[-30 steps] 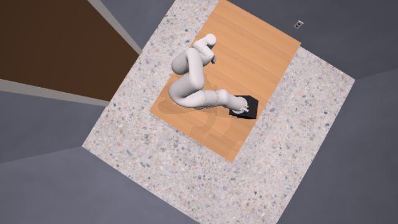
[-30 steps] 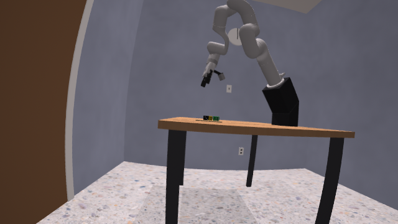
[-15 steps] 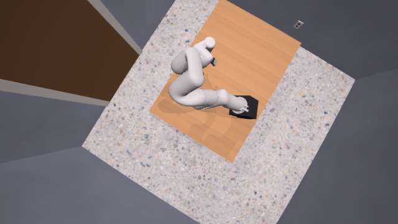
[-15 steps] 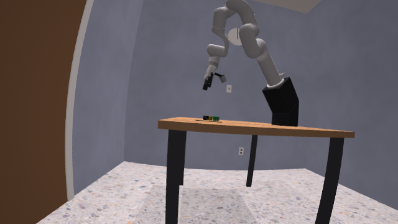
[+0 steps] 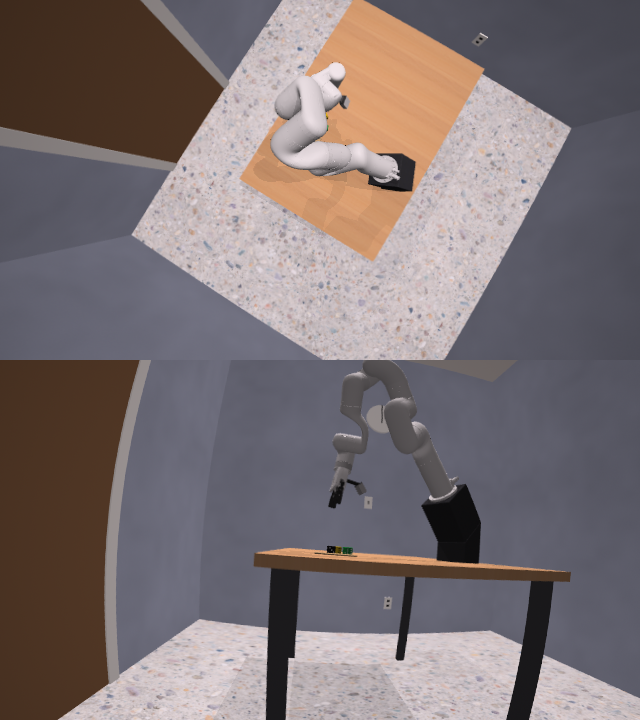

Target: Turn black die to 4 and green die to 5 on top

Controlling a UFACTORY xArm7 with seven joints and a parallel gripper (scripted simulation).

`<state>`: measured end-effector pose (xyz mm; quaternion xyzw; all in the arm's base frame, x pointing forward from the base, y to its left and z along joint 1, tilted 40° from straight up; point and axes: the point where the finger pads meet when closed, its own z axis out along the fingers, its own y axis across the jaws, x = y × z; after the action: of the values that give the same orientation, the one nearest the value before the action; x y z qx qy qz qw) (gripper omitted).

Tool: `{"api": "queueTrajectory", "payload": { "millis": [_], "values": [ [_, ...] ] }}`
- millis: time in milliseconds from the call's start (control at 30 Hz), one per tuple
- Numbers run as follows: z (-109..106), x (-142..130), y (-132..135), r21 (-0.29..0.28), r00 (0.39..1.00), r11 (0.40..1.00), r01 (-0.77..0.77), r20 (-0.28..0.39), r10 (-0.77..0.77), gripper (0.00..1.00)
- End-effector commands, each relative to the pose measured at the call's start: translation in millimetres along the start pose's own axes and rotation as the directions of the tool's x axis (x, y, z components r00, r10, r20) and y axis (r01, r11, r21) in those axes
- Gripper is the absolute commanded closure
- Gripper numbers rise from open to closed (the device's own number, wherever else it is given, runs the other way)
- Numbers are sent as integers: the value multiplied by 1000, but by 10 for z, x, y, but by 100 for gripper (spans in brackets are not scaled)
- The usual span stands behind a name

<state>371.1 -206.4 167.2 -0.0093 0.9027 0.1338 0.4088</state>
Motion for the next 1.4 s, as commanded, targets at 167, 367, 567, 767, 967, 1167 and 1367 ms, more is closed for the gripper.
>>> {"api": "queueTrajectory", "payload": {
  "millis": [167,367,567,767,967,1167,1367],
  "values": [
    [152,203,42,26,998,999,-39,-56,41,0],
    [259,376,82,52,992,996,-68,-102,73,0],
    [259,376,82,52,992,996,-68,-102,73,0],
    [324,501,113,71,987,994,-85,-133,94,0],
    [324,501,113,71,987,994,-85,-133,94,0],
    [360,579,133,84,982,992,-95,-153,107,0],
    [370,603,139,88,981,991,-98,-159,111,0]
  ]
}}
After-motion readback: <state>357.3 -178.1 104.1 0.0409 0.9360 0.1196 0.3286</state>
